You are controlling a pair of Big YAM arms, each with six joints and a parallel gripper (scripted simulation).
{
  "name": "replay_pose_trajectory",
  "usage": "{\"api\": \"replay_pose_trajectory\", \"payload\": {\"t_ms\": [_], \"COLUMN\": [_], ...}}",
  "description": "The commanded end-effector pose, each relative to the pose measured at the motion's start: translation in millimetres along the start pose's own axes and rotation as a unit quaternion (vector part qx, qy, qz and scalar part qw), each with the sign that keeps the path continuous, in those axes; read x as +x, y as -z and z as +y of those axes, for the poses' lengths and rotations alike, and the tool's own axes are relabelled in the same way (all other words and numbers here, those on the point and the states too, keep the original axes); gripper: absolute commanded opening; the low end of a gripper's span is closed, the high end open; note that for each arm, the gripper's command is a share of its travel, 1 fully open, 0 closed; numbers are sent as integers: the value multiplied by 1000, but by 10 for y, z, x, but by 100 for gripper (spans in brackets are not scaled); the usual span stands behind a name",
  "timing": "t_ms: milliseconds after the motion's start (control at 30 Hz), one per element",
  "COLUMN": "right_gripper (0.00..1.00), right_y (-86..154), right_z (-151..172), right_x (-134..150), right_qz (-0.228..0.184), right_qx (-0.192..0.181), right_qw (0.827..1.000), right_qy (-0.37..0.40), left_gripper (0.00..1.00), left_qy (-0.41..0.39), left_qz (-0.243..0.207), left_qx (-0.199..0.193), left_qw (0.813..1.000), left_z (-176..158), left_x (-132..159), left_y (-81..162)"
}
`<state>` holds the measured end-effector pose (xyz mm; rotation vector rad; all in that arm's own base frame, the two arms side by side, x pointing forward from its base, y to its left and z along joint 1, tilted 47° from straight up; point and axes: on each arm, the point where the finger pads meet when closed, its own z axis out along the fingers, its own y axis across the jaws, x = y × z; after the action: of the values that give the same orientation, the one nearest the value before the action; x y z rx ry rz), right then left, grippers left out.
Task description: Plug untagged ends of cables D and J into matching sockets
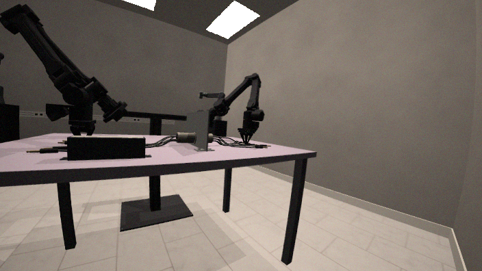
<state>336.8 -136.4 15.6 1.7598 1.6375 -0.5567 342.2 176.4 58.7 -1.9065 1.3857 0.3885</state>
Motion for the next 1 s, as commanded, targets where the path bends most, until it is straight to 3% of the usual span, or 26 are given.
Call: {"api": "replay_pose_trajectory", "payload": {"t_ms": [0,167,200,233,467,600,867,967], "right_gripper": [16,9,8,6,5,5,5,5], "right_y": [25,22,22,22,122,346,1069,1066], "right_z": [56,35,35,35,49,78,19,45], "right_x": [5,6,6,6,13,-5,-9,47], "right_qz": [2,1,1,1,3,2,3,2], "right_qx": [-9,-5,-5,-5,-13,-16,-16,-12], "right_qw": [1000,1000,1000,1000,1000,1000,1000,1000], "right_qy": [1,0,0,0,-2,-5,-5,7], "left_gripper": [9,5,0,5,5,5,5,5], "left_qy": [1,-3,-4,-5,-4,-4,0,0], "left_qz": [2,4,4,4,4,4,1,1], "left_qx": [15,18,18,17,18,18,7,7], "left_qw": [1000,1000,1000,1000,1000,1000,1000,1000], "left_z": [-87,-81,-81,-35,-74,-74,-25,-25], "left_x": [-15,25,27,26,29,29,5,5], "left_y": [48,70,68,73,70,70,25,25]}}
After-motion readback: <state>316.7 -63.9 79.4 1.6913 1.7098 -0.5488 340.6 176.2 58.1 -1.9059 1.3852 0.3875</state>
